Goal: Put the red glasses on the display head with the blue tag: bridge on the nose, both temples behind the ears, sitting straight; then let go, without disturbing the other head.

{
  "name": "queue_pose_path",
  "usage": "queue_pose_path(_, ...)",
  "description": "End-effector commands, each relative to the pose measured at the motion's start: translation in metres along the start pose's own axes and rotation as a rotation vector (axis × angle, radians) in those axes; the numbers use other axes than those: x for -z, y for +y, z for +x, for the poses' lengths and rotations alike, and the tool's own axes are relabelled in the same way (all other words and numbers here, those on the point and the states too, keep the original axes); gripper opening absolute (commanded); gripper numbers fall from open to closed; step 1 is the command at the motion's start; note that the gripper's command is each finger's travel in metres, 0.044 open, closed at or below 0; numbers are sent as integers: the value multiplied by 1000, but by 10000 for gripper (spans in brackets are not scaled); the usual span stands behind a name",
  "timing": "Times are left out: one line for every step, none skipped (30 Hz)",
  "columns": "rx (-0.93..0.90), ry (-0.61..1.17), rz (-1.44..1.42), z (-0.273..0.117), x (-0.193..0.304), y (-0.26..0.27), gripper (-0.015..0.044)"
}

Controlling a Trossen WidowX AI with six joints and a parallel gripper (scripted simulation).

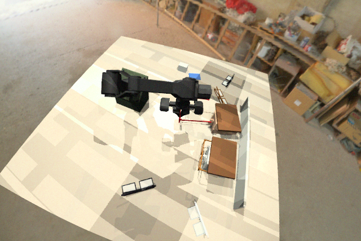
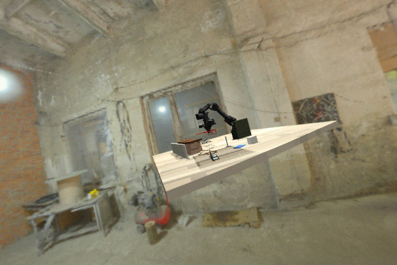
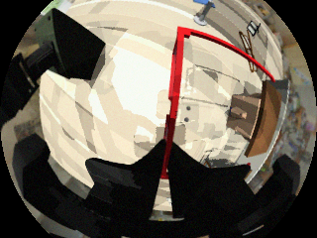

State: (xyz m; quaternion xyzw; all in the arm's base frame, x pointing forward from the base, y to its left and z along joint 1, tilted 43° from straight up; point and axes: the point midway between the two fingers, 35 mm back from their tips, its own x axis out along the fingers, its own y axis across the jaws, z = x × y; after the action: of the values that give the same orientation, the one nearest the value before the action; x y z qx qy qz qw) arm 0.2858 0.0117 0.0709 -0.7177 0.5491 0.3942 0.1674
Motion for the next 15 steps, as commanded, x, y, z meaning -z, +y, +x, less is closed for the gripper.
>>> queue_pose_path(-14, 39, 7, 5, -1, -1, 0)
queue_pose_path(-17, 49, 7, 6, 0, -1, 0)
queue_pose_path(-19, 53, 7, 7, 0, -1, 0)
queue_pose_path(-20, 54, 7, 7, 1, -1, 0)
queue_pose_path(-20, 53, 7, 8, 1, 0, 0)
queue_pose_path(-20, 51, 7, 8, 2, 0, 0)
queue_pose_path(-20, 48, 7, 9, 2, -1, 0)
queue_pose_path(-20, 44, 7, 10, 2, -1, 0)
queue_pose_path(-20, 40, 7, 10, 2, -1, 0)
queue_pose_path(-20, 36, 7, 11, 2, -1, 0)
queue_pose_path(-20, 31, 7, 12, 2, -1, 0)
queue_pose_path(-20, 27, 7, 12, 2, -1, 0)
queue_pose_path(-20, 23, 7, 13, 2, -1, 0)
queue_pose_path(-20, 19, 7, 14, 3, -1, 0)
queue_pose_path(-19, 16, 7, 15, 3, -1, 0)
